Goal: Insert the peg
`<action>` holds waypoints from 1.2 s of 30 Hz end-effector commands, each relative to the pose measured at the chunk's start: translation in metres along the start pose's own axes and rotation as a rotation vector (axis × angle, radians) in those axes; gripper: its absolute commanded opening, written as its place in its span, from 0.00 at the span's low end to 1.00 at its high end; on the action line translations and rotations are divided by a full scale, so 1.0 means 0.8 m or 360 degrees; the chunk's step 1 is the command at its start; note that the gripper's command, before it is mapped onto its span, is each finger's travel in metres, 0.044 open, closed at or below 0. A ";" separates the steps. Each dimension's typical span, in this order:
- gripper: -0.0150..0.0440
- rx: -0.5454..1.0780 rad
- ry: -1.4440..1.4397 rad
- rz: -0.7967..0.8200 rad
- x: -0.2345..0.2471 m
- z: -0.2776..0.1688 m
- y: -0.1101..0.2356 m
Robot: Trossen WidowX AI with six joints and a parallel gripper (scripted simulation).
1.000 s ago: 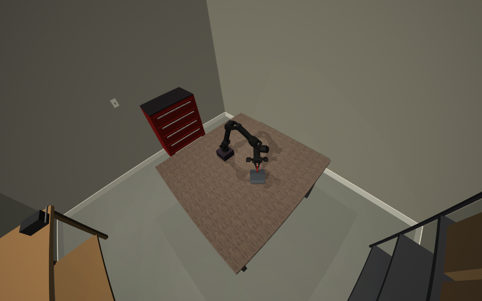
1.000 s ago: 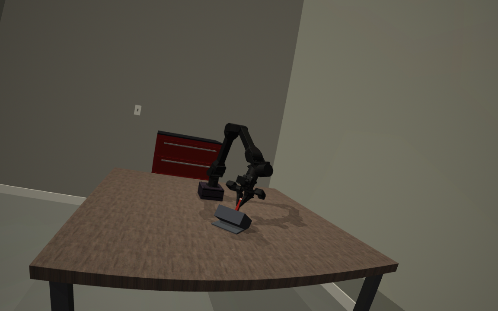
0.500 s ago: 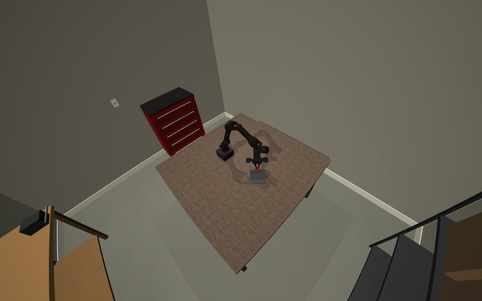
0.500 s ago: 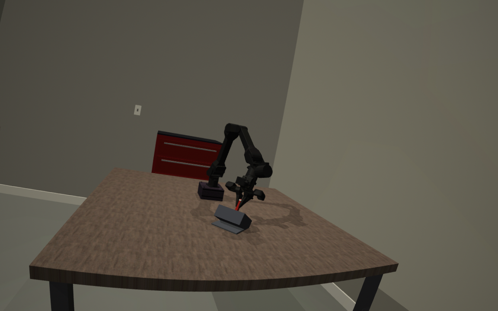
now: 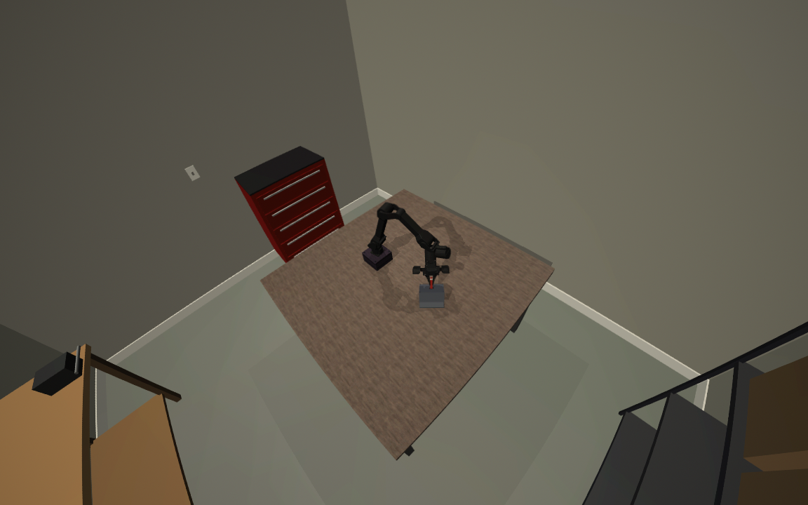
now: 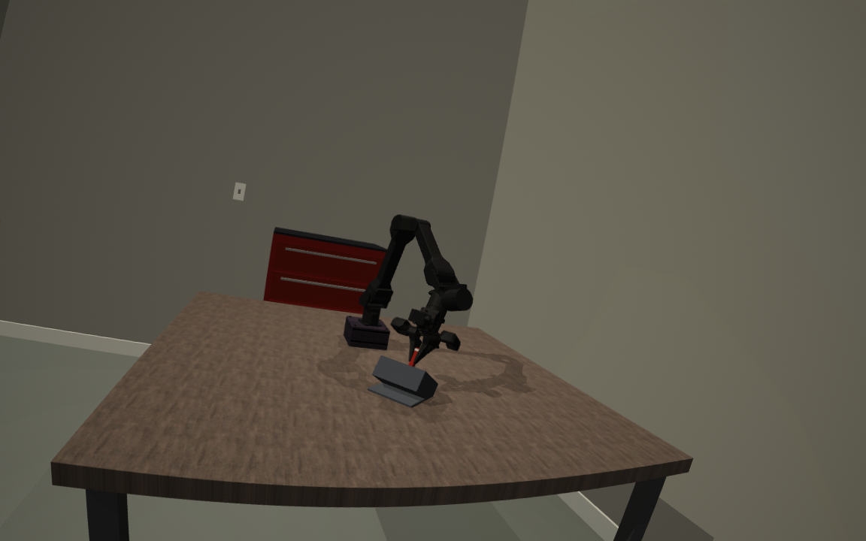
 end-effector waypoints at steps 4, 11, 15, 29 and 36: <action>0.25 0.0000 0.0006 -0.0009 -0.001 -0.001 -0.005; 0.25 0.0000 0.0006 -0.0009 -0.001 -0.002 -0.007; 0.25 0.0000 0.0006 -0.0009 -0.001 -0.003 -0.008; 0.48 -0.0002 -0.0004 0.0000 0.000 -0.001 -0.006; 0.79 -0.0002 -0.0004 0.0000 0.000 -0.001 -0.006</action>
Point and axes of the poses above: the point midway between the two fingers, 35 mm back from their tips, its own y axis back along the fingers, its own x axis across the jaws, z = x × y, the point moved 9 cm from there along y, back along the fingers, and after that the axes turned 3 degrees about y, right-handed, at the moved point
